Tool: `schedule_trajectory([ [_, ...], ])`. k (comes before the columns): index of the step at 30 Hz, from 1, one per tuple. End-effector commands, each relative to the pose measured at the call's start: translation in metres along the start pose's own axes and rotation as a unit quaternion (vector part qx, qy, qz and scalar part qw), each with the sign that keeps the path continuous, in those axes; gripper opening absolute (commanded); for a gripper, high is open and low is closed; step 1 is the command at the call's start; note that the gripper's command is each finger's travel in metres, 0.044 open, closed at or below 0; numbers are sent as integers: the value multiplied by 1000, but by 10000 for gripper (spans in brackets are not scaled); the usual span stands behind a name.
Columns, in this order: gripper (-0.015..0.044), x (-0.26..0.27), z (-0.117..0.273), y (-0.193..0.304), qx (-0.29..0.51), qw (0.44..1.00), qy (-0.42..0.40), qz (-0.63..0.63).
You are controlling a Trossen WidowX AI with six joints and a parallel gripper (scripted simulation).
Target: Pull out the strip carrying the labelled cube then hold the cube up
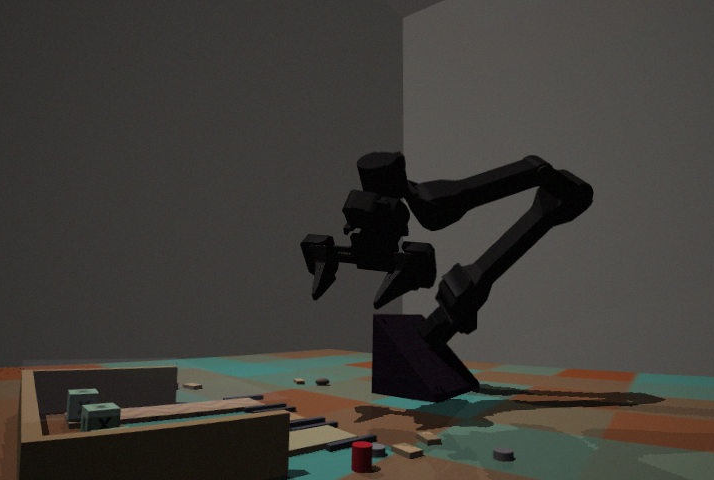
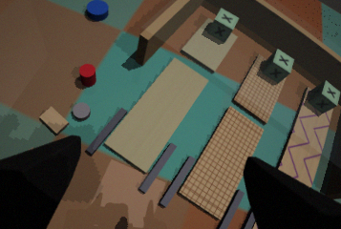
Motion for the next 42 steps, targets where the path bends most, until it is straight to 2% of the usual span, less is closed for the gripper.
schedule_trajectory([
  [1,400,-47,32,7,-52,990,73,-111],
  [4,400,-63,46,11,-75,981,98,-151],
  [12,400,-63,46,11,-75,981,98,-151],
  [15,321,-73,40,5,-50,981,99,-161],
  [27,6,-136,-27,-7,181,957,81,-214],
  [37,0,-168,-80,11,366,900,26,-236],
  [42,0,-169,-83,13,378,895,21,-238],
])
Point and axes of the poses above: the point midway between the two fingers, 35 mm back from their tips, its own z axis back along the fingers, its own x axis across the jaws, y = z × x, the point moved 7 cm from there along z, back along the fingers, and after that the axes turned 3 degrees about z, right-handed, at the moved point
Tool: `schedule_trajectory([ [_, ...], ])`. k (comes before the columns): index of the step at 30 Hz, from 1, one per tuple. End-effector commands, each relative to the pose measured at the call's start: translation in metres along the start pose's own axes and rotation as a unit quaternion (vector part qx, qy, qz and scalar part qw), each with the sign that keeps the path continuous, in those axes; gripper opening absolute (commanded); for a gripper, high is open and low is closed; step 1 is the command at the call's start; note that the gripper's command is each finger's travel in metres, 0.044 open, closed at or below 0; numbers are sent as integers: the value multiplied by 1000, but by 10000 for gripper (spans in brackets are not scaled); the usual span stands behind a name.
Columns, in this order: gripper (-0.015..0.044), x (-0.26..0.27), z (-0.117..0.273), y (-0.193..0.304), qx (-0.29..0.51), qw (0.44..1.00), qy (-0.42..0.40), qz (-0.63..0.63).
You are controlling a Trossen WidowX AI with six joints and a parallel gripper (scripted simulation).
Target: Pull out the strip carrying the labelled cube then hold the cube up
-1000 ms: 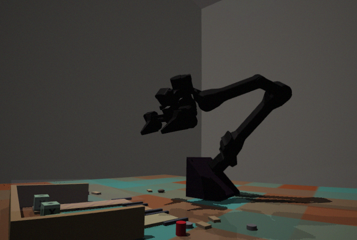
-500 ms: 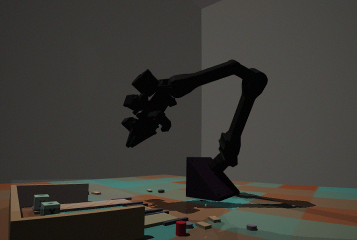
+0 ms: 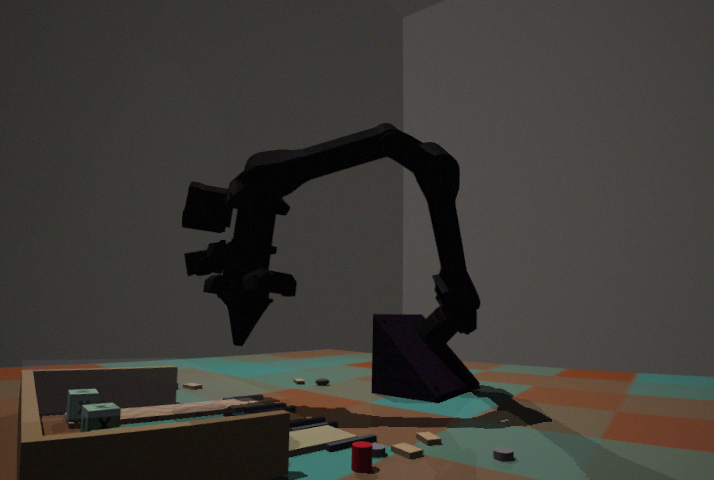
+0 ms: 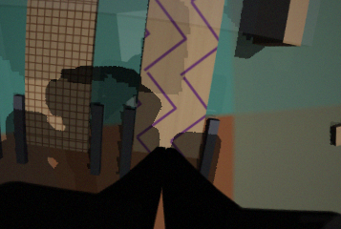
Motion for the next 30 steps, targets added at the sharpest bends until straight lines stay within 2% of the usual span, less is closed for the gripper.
schedule_trajectory([
  [1,0,-4,-11,-3,44,999,-2,2],
  [30,0,-5,-51,1,43,999,-3,2],
])
Point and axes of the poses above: the point midway between the two fingers, 35 mm back from their tips, its own z axis back along the fingers, its own x axis across the jaws, y = z × x, the point moved 7 cm from there along z, back along the fingers, and after that the axes turned 3 degrees about z, right-handed, at the moved point
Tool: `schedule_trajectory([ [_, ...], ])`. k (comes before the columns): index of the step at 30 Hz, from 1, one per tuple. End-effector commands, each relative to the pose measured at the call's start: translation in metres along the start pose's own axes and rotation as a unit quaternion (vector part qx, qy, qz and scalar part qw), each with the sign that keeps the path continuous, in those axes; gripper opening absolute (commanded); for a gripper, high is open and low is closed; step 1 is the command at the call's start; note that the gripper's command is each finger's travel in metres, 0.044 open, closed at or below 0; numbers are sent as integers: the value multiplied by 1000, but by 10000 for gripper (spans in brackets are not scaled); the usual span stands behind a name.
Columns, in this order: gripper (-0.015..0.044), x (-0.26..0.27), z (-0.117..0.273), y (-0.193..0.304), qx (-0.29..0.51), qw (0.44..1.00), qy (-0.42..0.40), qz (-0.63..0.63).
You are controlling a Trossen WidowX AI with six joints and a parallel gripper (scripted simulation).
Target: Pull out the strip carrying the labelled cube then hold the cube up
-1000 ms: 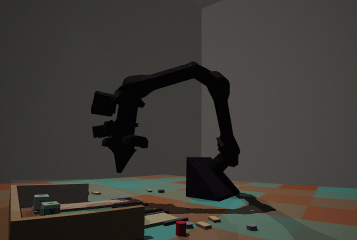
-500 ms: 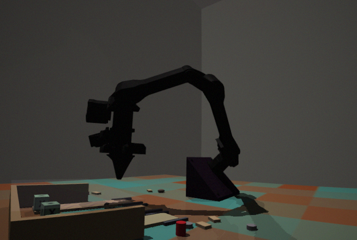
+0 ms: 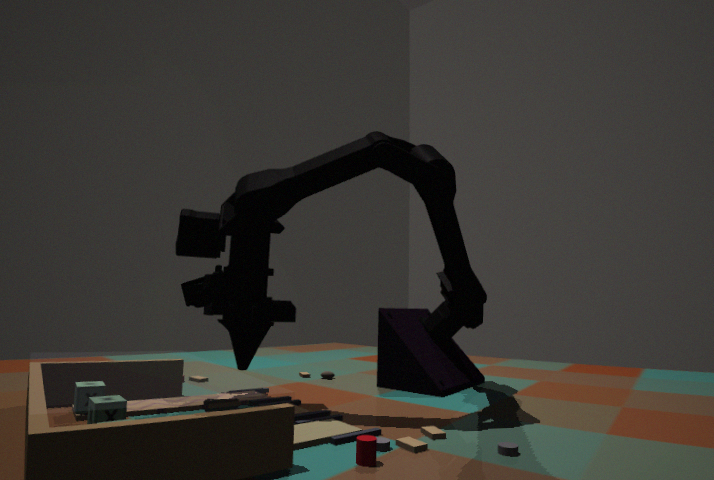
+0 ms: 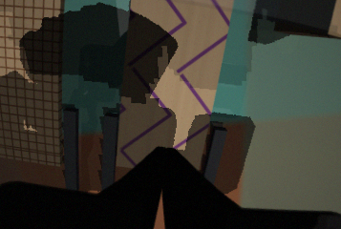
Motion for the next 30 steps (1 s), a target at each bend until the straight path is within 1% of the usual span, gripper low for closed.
schedule_trajectory([
  [1,0,0,-9,2,2,1000,-3,-2],
  [18,0,0,-36,5,2,1000,-5,-2],
  [30,0,0,-37,5,2,1000,-5,-2],
])
Point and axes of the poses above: the point midway between the two fingers, 35 mm back from their tips, its own z axis back along the fingers, its own x axis across the jaws, y = z × x, the point moved 7 cm from there along z, back along the fingers, and after that the axes turned 3 degrees about z, right-handed, at the moved point
